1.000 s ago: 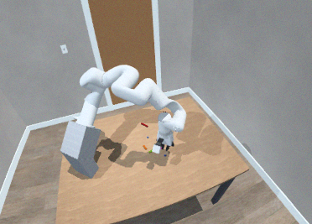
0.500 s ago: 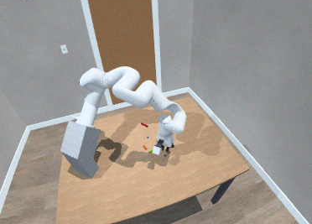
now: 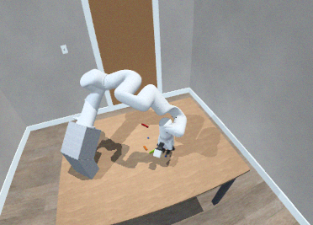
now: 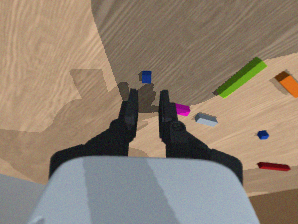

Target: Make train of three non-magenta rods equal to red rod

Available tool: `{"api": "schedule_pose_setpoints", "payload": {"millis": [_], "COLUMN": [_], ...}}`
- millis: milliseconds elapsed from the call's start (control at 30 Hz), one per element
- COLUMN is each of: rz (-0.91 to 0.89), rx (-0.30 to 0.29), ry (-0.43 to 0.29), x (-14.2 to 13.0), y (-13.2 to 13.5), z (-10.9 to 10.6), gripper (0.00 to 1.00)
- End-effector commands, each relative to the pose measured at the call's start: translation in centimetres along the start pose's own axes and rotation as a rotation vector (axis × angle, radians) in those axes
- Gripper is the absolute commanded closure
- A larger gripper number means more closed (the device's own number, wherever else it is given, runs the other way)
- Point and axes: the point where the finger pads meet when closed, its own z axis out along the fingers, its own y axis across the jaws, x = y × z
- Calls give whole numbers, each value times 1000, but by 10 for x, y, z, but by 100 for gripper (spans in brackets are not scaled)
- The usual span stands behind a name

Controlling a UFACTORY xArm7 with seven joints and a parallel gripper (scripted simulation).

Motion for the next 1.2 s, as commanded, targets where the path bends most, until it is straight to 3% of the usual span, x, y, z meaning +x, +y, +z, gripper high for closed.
{"api": "schedule_pose_setpoints", "payload": {"millis": [0, 433, 1167], "rz": [0, 0, 0], "rx": [5, 5, 5], "ry": [0, 0, 0], "x": [0, 0, 0], "y": [-2, -3, -3], "z": [2, 13, 14], "gripper": [76, 76, 76]}}
